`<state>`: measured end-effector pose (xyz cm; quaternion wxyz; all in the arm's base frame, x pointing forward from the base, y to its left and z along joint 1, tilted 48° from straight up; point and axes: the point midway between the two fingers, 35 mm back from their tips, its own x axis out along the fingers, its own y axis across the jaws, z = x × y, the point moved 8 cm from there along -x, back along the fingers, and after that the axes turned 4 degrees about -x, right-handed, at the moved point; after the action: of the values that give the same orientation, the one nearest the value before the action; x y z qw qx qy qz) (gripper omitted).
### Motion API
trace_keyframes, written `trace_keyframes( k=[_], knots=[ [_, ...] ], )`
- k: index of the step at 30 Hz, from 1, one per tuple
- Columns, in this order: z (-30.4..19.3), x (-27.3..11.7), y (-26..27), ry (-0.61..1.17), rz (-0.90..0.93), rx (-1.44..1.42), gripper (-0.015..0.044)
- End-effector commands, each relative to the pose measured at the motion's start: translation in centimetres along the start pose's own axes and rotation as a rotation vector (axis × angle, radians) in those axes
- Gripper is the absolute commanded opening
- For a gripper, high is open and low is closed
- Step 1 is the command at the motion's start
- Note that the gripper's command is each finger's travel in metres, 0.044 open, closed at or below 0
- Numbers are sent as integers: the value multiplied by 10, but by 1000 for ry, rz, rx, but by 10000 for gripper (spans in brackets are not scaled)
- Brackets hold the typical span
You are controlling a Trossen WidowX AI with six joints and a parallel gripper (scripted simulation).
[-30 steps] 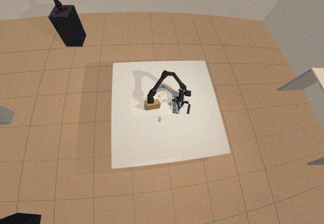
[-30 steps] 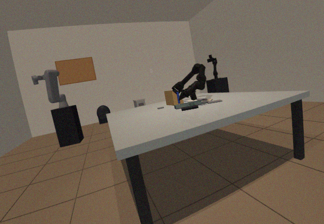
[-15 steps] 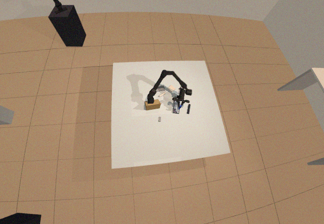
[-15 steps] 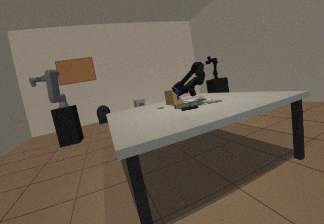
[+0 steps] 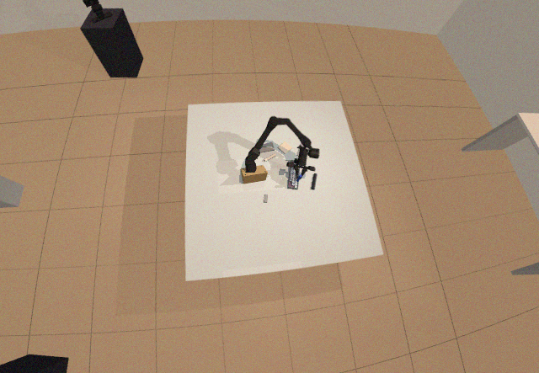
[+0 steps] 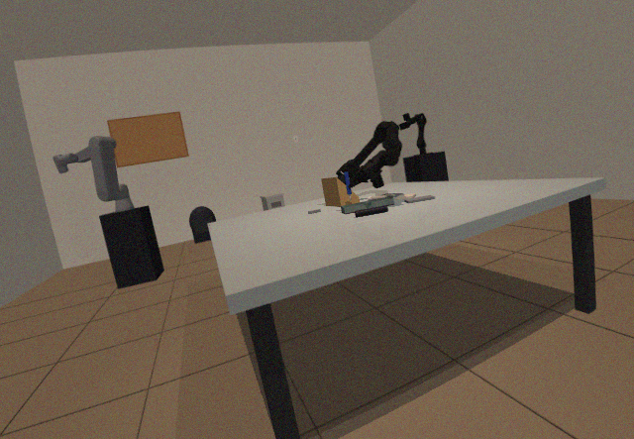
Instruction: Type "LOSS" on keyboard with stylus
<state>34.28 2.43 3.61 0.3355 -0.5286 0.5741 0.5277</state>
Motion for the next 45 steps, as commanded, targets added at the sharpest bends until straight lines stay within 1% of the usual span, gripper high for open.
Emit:
trace_keyframes(
  k=[1, 5, 7, 13, 18, 24, 27, 45],
  knots=[
    [5, -13, -2, 1, -8, 4, 0],
    [14, -32, -3, 3, -10, 2, 0],
    [15, -36, -2, 4, -10, 1, 0],
    [16, -36, -2, 4, -10, 1, 0],
    [31, -26, -3, 3, -10, 1, 0],
    [33, -25, -3, 3, -10, 1, 0],
    [35, -24, -3, 3, -10, 1, 79],
    [41, -21, -4, 2, -10, 1, 81]
  ],
)
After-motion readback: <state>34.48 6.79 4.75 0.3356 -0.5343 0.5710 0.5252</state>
